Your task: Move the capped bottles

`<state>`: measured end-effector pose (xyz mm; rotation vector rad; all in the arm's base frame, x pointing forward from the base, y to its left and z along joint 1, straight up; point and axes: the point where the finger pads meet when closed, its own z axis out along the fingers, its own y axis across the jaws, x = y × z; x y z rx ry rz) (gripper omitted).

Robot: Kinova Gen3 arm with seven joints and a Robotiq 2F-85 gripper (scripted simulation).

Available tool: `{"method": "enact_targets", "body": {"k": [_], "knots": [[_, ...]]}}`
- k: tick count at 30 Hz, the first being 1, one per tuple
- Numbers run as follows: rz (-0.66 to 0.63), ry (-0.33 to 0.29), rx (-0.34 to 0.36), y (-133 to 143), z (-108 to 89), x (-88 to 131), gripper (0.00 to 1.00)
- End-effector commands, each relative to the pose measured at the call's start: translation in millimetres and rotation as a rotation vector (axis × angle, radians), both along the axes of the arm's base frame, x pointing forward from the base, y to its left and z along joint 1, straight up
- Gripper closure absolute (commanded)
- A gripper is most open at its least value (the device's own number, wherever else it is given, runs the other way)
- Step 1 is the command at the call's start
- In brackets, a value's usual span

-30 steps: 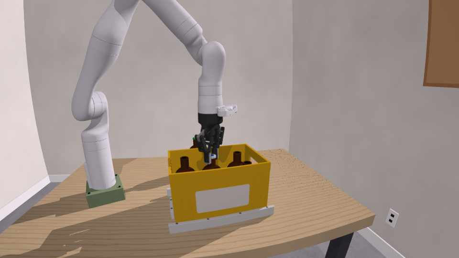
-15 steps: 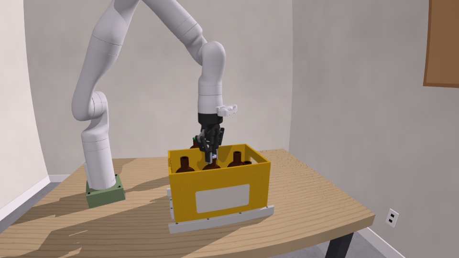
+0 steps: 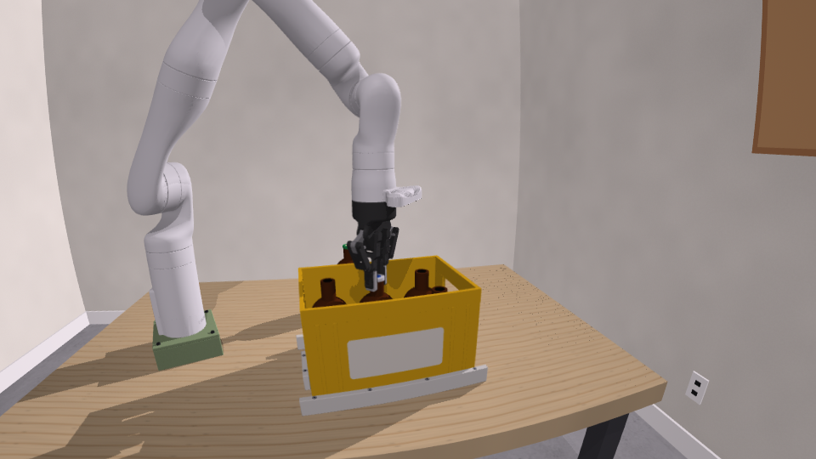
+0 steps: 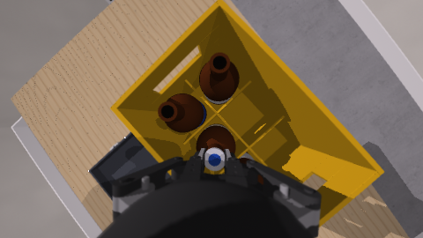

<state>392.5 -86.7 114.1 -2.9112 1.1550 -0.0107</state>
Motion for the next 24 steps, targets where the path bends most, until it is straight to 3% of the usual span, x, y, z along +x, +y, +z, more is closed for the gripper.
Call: {"method": "enact_targets", "body": {"k": [1, 16, 24], "knots": [[0.0, -0.002, 0.0, 0.0, 0.5, 0.5, 1.0], [0.0, -0.002, 0.0, 0.0, 0.5, 0.5, 1.0], [-0.001, -0.001, -0.002, -0.1, 27.2, 0.2, 1.0]]}}
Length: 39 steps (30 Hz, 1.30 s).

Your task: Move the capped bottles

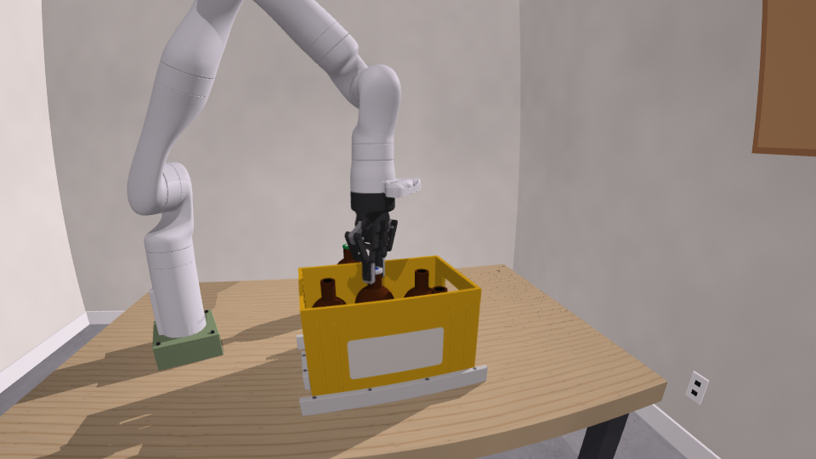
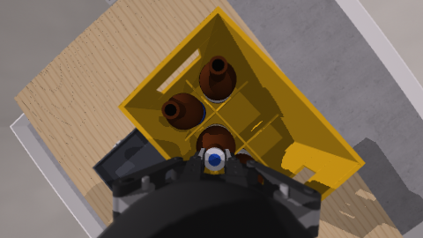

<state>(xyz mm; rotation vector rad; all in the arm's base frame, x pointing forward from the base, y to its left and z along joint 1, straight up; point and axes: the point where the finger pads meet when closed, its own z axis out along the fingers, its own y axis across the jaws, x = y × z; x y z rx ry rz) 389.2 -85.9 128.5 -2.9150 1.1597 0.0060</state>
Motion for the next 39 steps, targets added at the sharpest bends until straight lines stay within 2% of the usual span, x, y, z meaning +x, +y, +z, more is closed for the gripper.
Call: {"method": "enact_targets", "body": {"k": [1, 7, 10, 24, 27, 39], "knots": [[0.0, -0.012, -0.002, -0.8, 16.1, 3.6, 1.0], [-0.001, -0.011, -0.003, -0.8, 36.1, 3.4, 1.0], [-0.002, -0.003, -0.004, -0.4, 31.9, 1.4, 1.0], [-0.001, -0.011, -0.003, -1.3, 78.5, 4.1, 1.0], [-0.003, -0.004, -0.005, -1.6, 74.7, 2.4, 1.0], [-0.001, -0.01, -0.003, -1.2, 114.6, 3.9, 1.0]]}}
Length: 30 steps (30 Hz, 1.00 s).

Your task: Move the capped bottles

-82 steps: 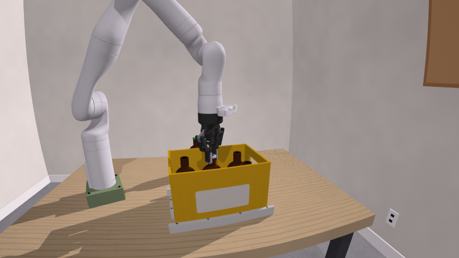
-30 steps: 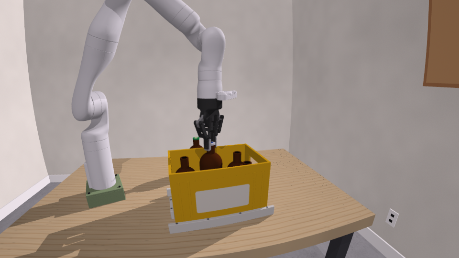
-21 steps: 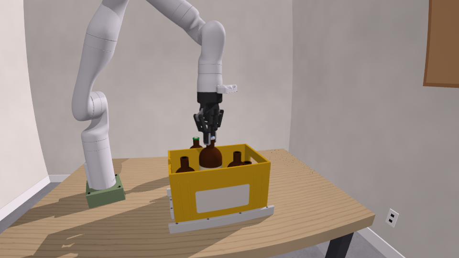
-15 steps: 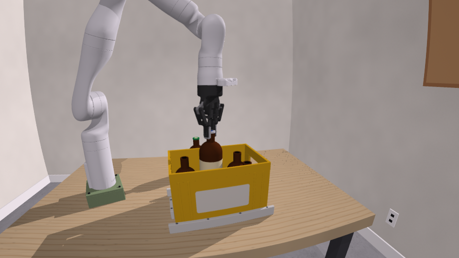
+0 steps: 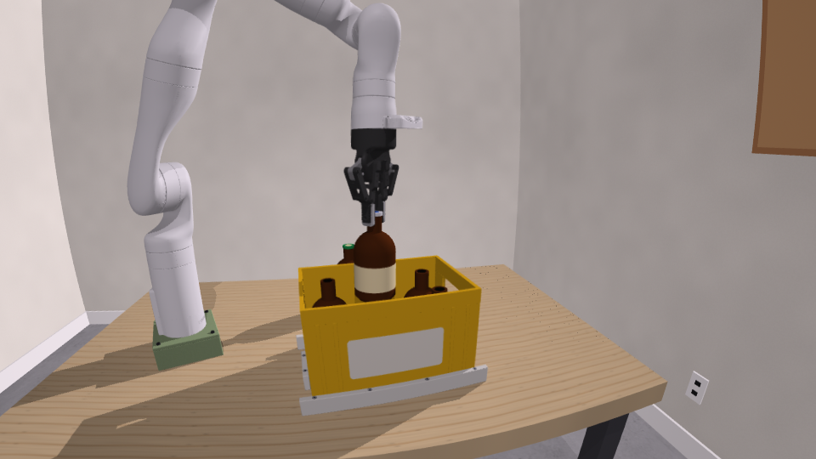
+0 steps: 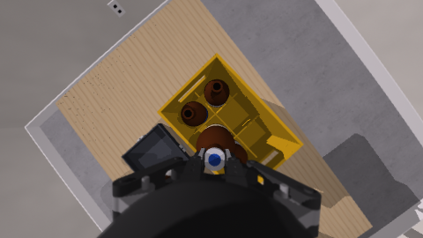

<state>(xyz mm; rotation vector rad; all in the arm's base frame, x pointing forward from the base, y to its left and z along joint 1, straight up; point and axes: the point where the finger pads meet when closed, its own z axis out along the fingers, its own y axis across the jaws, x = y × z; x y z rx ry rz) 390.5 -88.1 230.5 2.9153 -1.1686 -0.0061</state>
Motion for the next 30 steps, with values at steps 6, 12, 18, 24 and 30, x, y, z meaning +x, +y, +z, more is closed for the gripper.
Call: {"method": "enact_targets", "body": {"k": [6, 12, 18, 24, 30], "knots": [[0.001, -0.007, -0.001, 0.0, 18.7, 1.5, 1.0], [0.002, -0.01, 0.0, 0.7, 37.8, 2.0, 1.0], [0.004, -0.013, 0.001, 1.4, 56.9, 2.5, 1.0], [-0.001, -0.008, -0.002, 0.0, 54.9, 1.6, 1.0], [0.002, -0.011, 0.0, 1.1, 57.5, 2.0, 1.0]]}}
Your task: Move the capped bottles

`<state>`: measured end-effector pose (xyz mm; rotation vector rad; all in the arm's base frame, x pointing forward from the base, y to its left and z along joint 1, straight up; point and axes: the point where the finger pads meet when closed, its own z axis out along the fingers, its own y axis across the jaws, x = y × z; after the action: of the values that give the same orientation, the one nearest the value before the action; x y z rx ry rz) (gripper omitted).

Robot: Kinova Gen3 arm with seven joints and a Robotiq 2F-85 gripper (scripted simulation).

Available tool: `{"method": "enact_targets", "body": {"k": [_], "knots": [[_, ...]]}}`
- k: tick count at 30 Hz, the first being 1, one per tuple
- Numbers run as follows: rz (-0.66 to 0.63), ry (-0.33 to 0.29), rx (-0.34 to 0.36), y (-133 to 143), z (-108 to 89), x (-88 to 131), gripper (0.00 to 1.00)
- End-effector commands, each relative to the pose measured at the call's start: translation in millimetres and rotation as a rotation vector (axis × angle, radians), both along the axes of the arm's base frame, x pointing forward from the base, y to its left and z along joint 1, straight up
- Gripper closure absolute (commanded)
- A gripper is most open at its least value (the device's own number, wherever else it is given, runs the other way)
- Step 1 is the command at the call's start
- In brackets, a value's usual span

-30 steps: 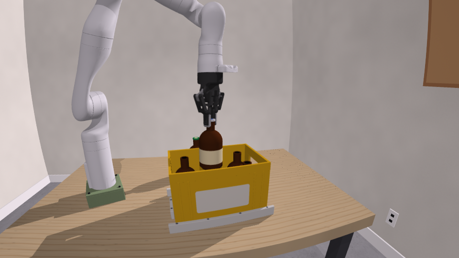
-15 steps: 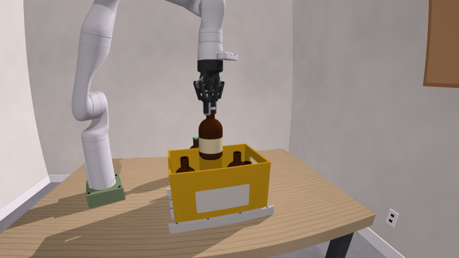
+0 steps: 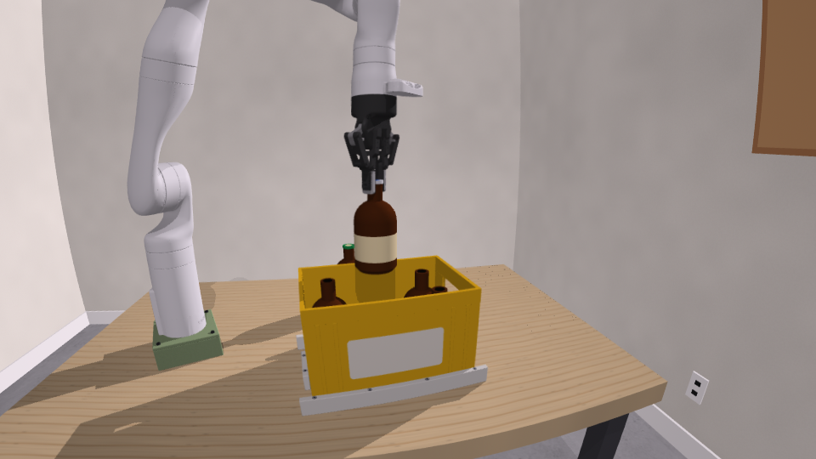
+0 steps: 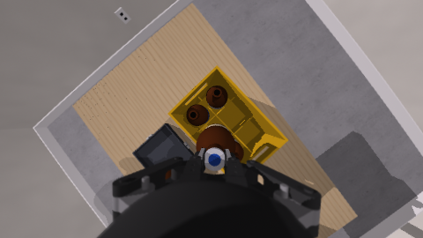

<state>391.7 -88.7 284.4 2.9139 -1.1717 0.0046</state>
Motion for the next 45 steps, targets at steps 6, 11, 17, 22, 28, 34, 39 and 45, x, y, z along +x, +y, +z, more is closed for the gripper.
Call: {"method": "enact_targets", "body": {"k": [6, 11, 17, 22, 28, 34, 39, 45], "knots": [[0.006, -0.007, 0.004, 2.9, 6.2, 1.2, 1.0], [0.0, -0.006, 0.0, 5.6, 4.6, 7.3, 1.0], [0.003, -0.006, 0.002, 16.6, 7.1, 20.2, 1.0], [0.006, -0.007, 0.004, 25.9, 9.2, 30.9, 1.0], [-0.001, -0.012, 0.006, 27.8, 9.9, 36.0, 1.0], [0.003, -0.01, 0.005, 38.9, 9.3, 48.9, 1.0], [0.006, -0.008, 0.004, 48.2, 8.8, 59.6, 1.0], [0.002, -0.013, 0.006, 51.2, 9.9, 62.5, 1.0]]}}
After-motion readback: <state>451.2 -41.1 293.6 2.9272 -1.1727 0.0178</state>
